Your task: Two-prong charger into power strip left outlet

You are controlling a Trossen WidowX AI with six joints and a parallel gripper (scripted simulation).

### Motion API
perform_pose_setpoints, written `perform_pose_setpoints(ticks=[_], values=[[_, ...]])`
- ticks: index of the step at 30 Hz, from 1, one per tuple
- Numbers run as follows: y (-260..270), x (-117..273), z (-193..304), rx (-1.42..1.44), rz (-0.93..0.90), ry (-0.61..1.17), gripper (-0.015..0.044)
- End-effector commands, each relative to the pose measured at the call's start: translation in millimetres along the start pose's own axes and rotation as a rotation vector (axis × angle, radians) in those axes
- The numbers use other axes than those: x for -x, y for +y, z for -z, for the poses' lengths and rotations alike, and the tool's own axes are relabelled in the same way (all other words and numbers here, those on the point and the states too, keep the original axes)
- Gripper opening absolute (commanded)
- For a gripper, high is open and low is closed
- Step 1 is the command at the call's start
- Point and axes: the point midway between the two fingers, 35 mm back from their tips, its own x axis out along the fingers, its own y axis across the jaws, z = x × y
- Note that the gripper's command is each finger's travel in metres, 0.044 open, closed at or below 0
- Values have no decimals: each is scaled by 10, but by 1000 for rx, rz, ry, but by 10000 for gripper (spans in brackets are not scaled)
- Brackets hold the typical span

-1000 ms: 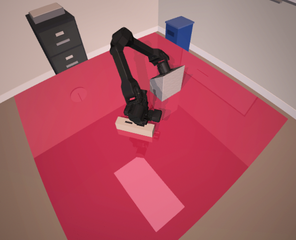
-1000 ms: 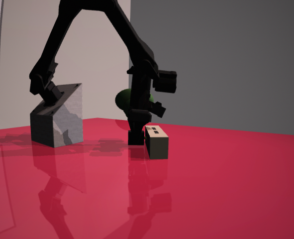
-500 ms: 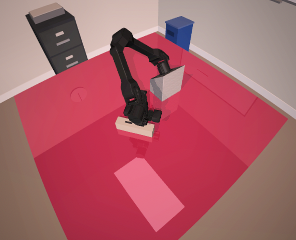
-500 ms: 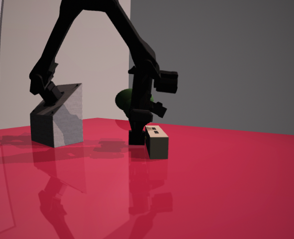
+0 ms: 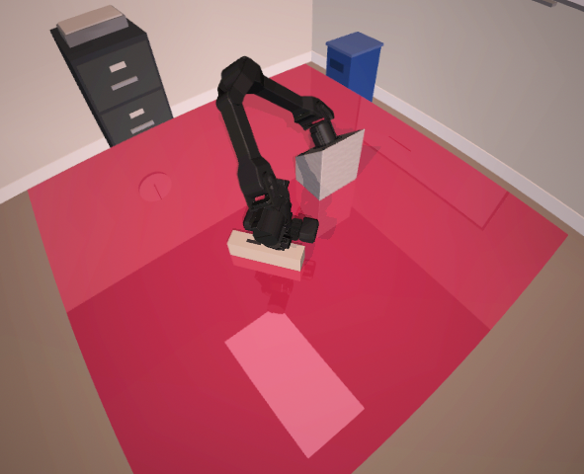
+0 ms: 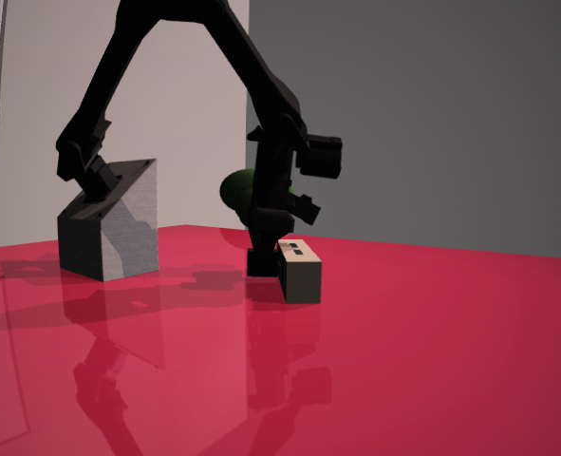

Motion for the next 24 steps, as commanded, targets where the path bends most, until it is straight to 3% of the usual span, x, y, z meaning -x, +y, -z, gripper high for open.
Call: perform_pose_setpoints(ticks=[1,24], values=[[-2,19,-137,-23,-7,-32,0],[-3,15,-159,-23,-7,-32,0]])
